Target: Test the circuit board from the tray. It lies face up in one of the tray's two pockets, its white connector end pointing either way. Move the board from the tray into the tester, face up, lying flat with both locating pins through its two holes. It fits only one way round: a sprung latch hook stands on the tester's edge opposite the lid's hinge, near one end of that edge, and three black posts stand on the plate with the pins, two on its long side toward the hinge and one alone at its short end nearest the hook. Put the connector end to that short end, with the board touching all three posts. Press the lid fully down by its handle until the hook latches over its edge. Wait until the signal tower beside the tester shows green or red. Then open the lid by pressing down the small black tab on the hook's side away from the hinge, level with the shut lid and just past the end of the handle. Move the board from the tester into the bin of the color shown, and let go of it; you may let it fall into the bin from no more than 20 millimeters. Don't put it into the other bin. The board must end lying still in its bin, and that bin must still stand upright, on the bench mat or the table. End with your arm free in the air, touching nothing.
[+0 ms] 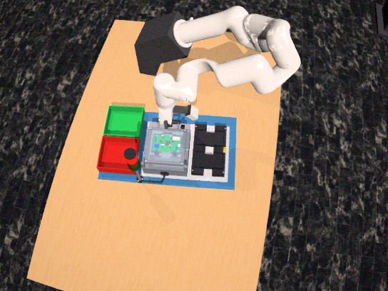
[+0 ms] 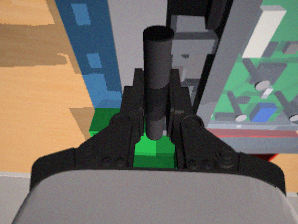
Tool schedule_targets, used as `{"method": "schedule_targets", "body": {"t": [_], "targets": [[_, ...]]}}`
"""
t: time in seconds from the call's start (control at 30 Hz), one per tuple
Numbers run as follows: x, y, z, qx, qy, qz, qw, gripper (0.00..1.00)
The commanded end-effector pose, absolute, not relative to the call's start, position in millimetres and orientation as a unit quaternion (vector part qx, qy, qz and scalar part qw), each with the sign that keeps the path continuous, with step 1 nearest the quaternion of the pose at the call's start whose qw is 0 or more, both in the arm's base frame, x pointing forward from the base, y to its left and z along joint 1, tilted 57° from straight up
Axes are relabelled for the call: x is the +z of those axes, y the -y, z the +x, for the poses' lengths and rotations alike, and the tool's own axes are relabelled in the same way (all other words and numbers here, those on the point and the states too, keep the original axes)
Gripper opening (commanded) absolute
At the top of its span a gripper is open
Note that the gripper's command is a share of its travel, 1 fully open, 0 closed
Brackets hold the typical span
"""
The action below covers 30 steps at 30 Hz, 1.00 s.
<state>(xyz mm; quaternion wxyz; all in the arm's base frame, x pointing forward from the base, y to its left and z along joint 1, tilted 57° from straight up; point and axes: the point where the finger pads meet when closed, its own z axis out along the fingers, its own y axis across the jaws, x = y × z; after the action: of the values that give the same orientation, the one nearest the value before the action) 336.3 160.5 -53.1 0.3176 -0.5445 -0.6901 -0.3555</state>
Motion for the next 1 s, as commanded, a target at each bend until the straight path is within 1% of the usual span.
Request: {"method": "schedule_targets", "body": {"t": [0.0, 0.97], "targets": [[-52, -159, 338, -0.356, 0.69, -0.545, 0.316, 0.0], [-35, -135, 342, -0.356, 0.69, -0.545, 0.316, 0.0]]}}
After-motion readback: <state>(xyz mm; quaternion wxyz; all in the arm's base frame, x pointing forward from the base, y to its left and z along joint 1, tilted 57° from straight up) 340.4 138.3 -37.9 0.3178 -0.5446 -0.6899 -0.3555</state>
